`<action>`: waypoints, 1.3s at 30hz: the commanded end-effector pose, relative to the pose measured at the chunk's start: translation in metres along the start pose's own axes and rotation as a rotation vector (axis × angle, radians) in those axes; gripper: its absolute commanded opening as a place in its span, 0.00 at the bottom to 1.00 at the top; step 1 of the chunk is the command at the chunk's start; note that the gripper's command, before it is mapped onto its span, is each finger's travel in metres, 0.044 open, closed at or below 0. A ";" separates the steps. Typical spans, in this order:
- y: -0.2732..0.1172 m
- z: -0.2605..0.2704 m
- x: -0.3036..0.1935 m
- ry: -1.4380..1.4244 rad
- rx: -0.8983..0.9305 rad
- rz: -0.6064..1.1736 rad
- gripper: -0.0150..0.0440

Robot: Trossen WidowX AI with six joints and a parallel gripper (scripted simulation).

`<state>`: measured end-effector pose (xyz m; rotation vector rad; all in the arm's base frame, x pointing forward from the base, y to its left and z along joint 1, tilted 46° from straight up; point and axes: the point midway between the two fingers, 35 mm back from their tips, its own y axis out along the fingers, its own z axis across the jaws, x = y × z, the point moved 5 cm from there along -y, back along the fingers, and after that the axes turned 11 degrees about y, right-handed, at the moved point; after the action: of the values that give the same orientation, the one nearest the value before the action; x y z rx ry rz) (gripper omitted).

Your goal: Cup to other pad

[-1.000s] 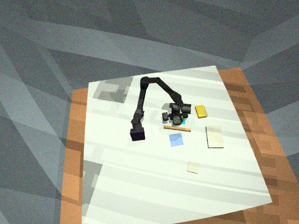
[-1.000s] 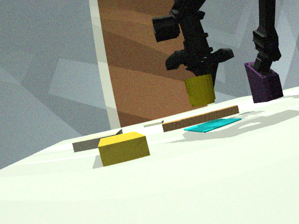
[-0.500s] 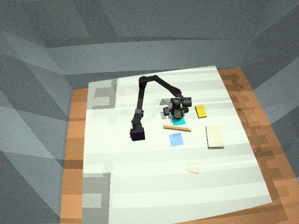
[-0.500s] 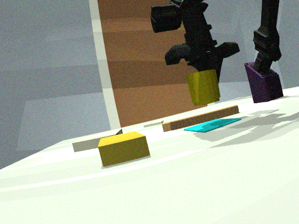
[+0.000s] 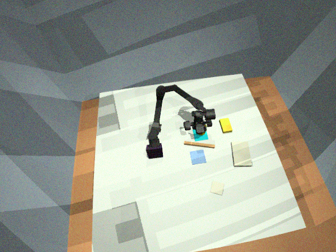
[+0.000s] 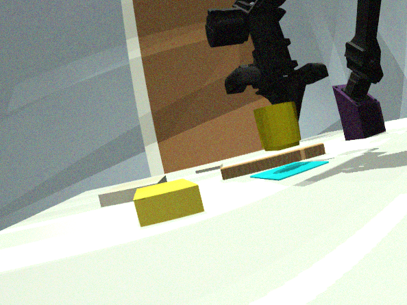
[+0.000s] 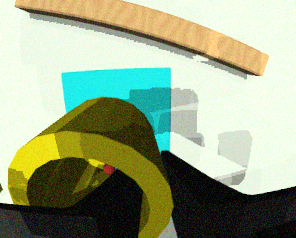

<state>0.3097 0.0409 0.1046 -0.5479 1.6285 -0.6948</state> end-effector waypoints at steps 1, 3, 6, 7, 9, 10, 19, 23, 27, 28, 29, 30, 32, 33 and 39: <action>0.007 -0.001 0.001 0.008 -0.008 0.005 0.25; 0.010 -0.001 0.001 0.008 -0.008 0.005 0.25; 0.015 -0.002 0.001 0.008 -0.008 0.005 0.25; 0.016 -0.002 0.001 0.008 -0.008 0.005 0.25; 0.019 -0.002 0.001 0.008 -0.008 0.005 0.25; 0.020 -0.002 0.001 0.008 -0.008 0.005 0.25; 0.032 -0.003 0.000 0.008 -0.008 0.006 0.25; 0.029 -0.001 -0.001 -0.001 -0.001 0.002 0.25; 0.029 -0.001 -0.001 -0.001 -0.001 0.002 0.25; 0.029 -0.001 -0.001 -0.001 -0.001 0.002 0.25; 0.029 -0.001 -0.001 -0.001 -0.001 0.002 0.25; 0.029 -0.001 -0.001 -0.001 -0.001 0.002 0.25; 0.029 -0.001 -0.001 -0.001 -0.001 0.002 0.25; 0.029 -0.001 -0.001 -0.001 -0.001 0.002 0.25; 0.029 -0.001 -0.001 -0.001 -0.001 0.002 0.50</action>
<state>0.3097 0.0625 0.0843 -0.5466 1.6301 -0.6922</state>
